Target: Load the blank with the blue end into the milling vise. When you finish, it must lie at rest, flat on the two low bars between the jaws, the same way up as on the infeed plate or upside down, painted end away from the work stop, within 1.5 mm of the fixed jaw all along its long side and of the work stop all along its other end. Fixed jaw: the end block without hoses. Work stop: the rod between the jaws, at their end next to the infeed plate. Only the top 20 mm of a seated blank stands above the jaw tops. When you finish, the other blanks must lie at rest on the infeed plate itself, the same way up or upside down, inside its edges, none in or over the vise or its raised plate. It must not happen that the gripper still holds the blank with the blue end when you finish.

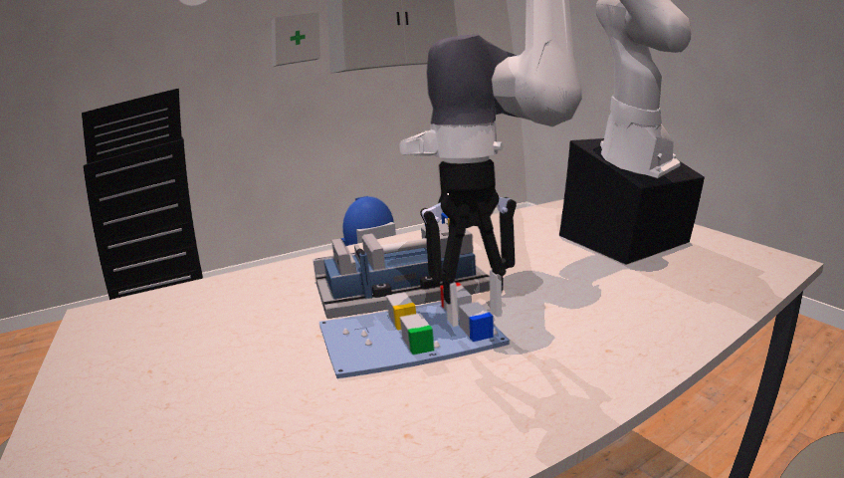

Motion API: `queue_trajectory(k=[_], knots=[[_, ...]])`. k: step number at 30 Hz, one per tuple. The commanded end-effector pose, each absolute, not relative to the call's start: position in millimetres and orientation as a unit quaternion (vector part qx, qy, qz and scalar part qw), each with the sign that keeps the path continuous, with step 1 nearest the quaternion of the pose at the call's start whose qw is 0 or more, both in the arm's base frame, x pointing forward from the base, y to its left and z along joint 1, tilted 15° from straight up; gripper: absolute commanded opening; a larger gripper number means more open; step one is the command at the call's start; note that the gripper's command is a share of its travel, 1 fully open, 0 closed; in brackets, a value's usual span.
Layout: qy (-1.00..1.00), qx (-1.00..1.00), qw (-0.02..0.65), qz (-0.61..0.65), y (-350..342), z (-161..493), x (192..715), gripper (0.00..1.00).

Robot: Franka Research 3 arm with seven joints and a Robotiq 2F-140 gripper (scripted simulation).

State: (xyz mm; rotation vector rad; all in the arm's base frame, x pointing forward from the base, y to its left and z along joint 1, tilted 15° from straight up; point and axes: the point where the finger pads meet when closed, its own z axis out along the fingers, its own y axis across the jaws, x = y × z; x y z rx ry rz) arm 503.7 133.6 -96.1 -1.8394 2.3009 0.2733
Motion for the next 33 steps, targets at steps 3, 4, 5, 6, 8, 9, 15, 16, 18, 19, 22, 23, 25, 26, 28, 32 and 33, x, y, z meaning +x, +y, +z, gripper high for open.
queue_trajectory(k=[3,4,5,6,8,9,15,16,18,19,22,23,25,26,28,32,33], knots=[[0.773,-0.621,0.091,0.093,134.0,-94.5,502.2,0.40],[0.773,-0.621,0.091,0.093,134.0,-94.5,502.2,0.40],[0.773,-0.621,0.091,0.093,134.0,-94.5,502.2,0.40],[0.773,-0.621,0.091,0.093,134.0,-94.5,502.2,0.40],[0.773,-0.621,0.091,0.093,134.0,-94.5,502.2,0.40],[0.773,-0.621,0.091,0.093,134.0,-94.5,502.2,0.40],[0.774,-0.620,0.091,0.092,134.1,-95.6,502.9,0.40],[0.774,-0.620,0.091,0.092,134.4,-96.0,502.7,0.40],[0.773,-0.621,0.091,0.093,134.8,-96.8,502.4,0.40],[0.773,-0.621,0.091,0.093,134.8,-96.8,502.4,0.40],[0.773,-0.621,0.091,0.093,134.8,-96.8,502.4,0.40],[0.773,-0.621,0.091,0.093,134.8,-96.8,502.4,0.40],[0.773,-0.621,0.091,0.093,134.8,-96.8,502.4,0.40],[0.773,-0.621,0.091,0.093,134.8,-96.8,502.4,0.40],[0.773,-0.621,0.091,0.093,134.8,-96.8,502.4,0.40],[0.774,-0.620,0.091,0.093,134.4,-96.7,502.2,0.40],[0.774,-0.620,0.091,0.093,134.6,-96.6,502.4,0.40]])
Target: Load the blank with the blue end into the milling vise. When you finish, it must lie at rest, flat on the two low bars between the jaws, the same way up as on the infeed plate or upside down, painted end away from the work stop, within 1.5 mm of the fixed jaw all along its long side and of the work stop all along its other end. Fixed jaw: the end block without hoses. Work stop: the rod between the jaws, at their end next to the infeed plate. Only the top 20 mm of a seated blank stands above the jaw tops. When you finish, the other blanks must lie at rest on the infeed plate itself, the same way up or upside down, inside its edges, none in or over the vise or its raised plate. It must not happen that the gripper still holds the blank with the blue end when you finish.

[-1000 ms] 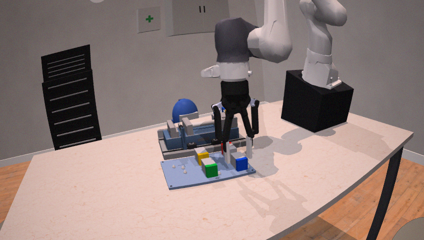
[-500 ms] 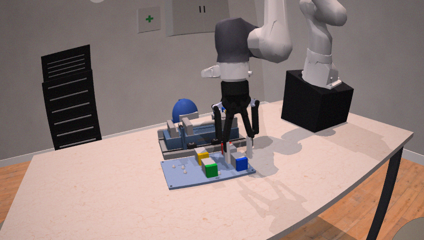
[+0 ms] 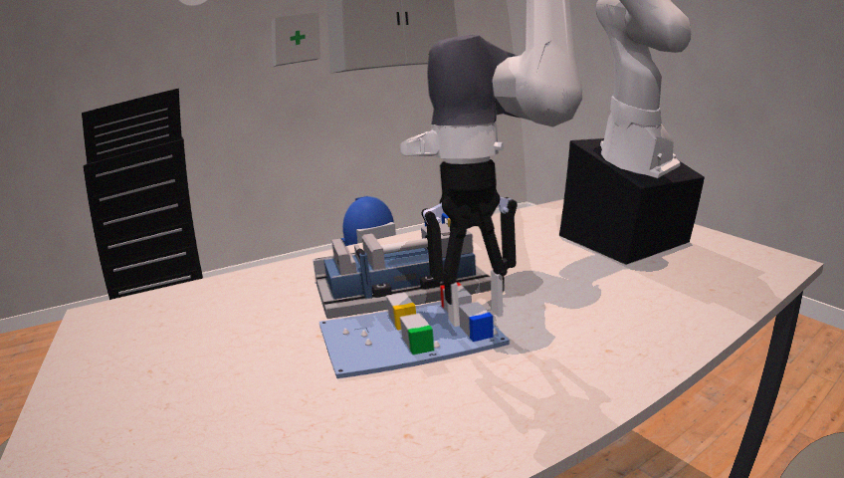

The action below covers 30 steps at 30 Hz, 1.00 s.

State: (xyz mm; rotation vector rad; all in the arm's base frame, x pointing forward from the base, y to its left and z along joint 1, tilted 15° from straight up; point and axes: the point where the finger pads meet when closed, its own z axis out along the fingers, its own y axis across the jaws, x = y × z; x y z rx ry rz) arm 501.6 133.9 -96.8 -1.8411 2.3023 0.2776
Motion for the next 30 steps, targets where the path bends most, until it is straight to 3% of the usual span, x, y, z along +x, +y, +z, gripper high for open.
queue_trajectory(k=[1,14,15,30], knots=[[0.773,-0.620,0.091,0.093,134.8,-96.6,502.6,0.40],[0.773,-0.621,0.091,0.093,135.0,-96.6,502.9,0.40],[0.774,-0.619,0.091,0.093,134.2,-96.5,502.3,0.00],[0.774,-0.619,0.091,0.093,134.2,-96.5,502.3,0.00]])
